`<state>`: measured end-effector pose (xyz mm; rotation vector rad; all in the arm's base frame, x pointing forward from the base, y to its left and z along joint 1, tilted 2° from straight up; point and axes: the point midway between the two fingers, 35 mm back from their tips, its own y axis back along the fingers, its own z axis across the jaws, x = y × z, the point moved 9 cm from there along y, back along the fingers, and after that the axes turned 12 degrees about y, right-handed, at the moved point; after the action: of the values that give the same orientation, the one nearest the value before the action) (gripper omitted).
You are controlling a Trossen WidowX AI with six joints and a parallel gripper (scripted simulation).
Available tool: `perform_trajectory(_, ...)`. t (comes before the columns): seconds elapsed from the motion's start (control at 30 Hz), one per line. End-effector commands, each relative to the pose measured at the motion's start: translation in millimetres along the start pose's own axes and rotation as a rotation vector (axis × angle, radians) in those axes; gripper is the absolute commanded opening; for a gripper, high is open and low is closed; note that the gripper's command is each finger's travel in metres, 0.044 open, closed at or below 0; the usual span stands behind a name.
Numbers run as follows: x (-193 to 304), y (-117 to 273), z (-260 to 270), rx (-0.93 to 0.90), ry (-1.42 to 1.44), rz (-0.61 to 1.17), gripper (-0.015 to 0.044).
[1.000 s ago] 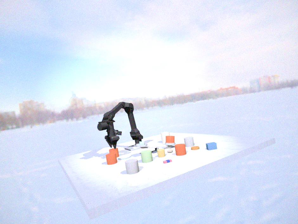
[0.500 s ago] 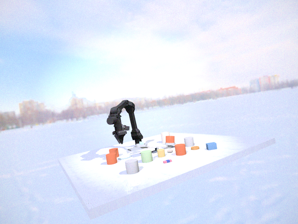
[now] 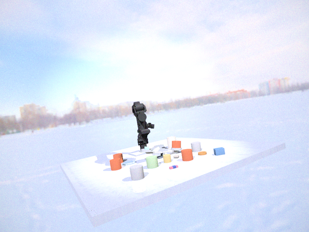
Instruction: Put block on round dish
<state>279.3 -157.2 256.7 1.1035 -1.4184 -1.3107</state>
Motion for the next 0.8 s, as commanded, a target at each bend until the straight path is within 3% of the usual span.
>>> perform_trajectory(0.0,-4,1,-3,-0.008,-0.037,0.008,0.026)
perform_trajectory(0.77,-4,-34,-4,-0.008,-0.037,0.008,0.026)
